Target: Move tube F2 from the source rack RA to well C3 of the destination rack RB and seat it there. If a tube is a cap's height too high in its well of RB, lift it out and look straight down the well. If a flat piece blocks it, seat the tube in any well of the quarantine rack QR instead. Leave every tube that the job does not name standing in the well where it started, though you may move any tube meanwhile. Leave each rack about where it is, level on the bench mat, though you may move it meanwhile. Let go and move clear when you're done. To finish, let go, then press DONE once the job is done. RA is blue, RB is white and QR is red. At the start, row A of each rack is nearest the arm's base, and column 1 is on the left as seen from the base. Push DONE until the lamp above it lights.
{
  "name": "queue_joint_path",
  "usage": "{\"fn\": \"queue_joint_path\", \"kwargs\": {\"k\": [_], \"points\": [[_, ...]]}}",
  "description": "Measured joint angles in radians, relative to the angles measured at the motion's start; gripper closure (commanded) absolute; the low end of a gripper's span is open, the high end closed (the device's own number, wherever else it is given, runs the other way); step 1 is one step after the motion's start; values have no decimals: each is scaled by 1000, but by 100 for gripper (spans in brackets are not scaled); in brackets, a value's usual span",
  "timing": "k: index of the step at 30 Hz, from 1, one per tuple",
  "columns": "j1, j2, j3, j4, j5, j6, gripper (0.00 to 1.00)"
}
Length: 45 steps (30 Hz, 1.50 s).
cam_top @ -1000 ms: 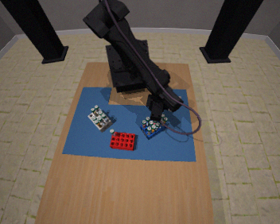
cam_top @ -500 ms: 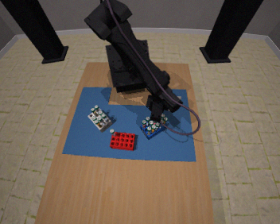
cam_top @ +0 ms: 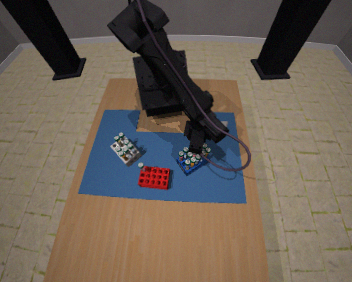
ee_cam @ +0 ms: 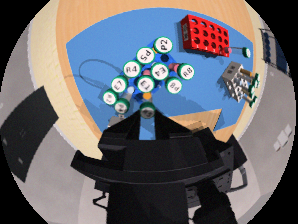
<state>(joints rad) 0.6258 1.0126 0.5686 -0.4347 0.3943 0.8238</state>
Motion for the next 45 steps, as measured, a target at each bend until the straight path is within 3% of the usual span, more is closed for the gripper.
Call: {"fn": "queue_joint_path", "kwargs": {"k": [36,37,45], "points": [[-22,40,-14,66,-13,-18,100],[-22,40,-14,66,-13,-18,76],[-22,40,-14,66,-13,-18,76]]}}
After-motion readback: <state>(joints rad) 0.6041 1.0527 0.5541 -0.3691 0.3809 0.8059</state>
